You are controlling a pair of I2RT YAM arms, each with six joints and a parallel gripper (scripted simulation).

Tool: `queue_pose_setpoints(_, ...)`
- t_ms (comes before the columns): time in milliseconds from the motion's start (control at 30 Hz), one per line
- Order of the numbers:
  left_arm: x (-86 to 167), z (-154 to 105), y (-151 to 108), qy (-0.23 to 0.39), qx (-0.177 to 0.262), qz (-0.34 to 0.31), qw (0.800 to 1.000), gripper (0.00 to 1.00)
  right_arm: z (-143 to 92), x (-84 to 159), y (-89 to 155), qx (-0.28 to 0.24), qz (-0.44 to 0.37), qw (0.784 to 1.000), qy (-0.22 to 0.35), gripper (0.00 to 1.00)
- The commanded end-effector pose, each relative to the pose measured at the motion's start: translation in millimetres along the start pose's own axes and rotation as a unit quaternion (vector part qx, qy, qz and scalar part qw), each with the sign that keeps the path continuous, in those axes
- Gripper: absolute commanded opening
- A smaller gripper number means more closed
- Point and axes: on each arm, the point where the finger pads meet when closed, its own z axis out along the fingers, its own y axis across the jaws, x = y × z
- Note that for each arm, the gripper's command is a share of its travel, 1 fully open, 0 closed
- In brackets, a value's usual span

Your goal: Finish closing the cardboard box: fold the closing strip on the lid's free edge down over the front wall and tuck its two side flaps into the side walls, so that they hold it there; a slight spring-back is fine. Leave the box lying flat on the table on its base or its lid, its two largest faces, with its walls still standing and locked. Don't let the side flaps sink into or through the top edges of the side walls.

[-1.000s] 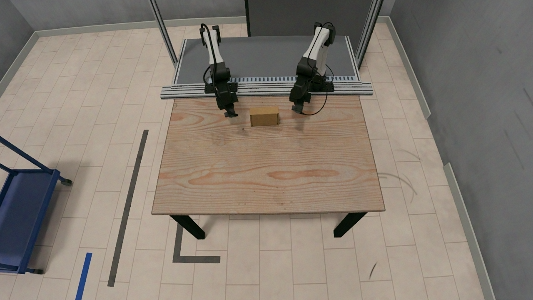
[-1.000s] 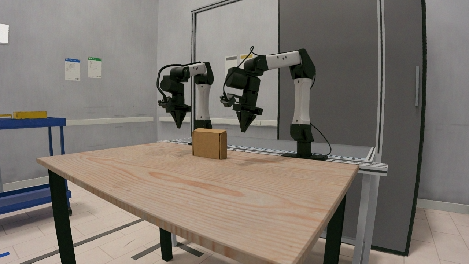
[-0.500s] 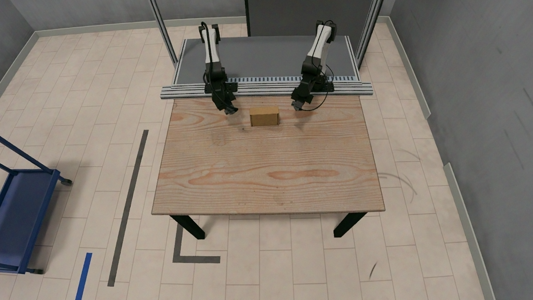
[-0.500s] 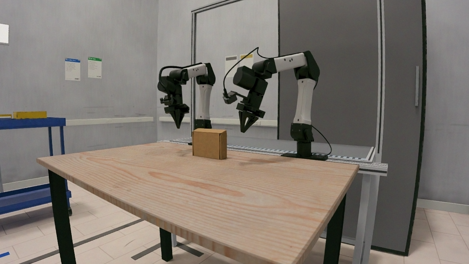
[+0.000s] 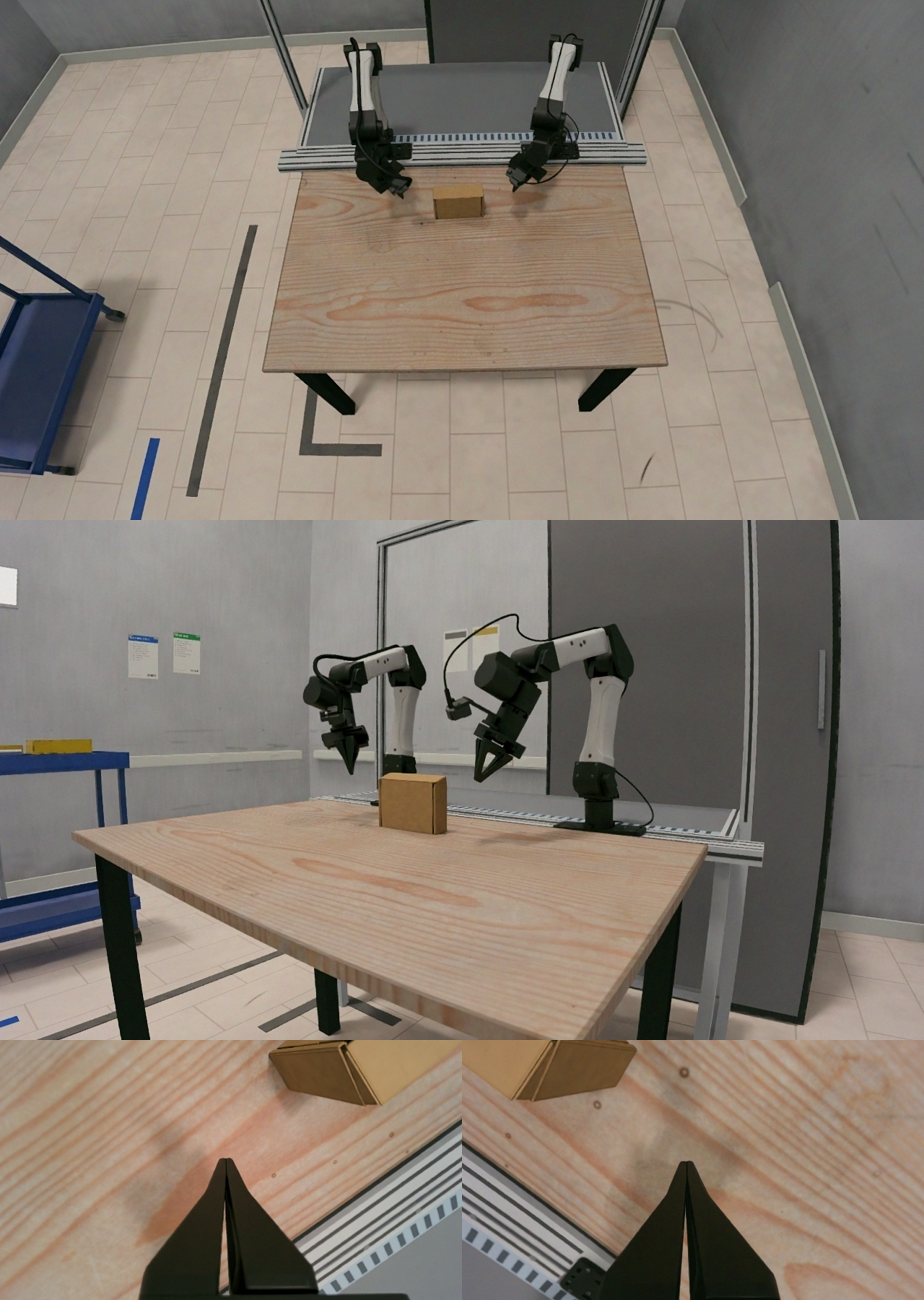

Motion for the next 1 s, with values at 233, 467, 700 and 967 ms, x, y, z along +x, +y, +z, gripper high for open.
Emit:
queue_pose_setpoints(233,-1.2,1.3,-1.9,-0.045,0.048,0.076,0.995,0.01,6.0,2.7,2.8,-0.055,-0.072,0.995,-0.036,0.01)
queue_pose_setpoints(467,-0.2,3.3,-1.3,-0.07,0.076,0.12,0.987,0.01,4.7,3.9,4.5,-0.084,-0.116,0.988,-0.063,0.01)
queue_pose_setpoints(700,1.2,6.5,-0.4,-0.085,0.098,0.149,0.98,0.01,2.0,1.0,4.2,-0.102,-0.15,0.98,-0.085,0.01)
queue_pose_setpoints(967,3.2,5.6,-1.6,-0.114,0.13,0.198,0.965,0.01,-4.4,-8.1,0.7,-0.122,-0.211,0.962,-0.125,0.01)
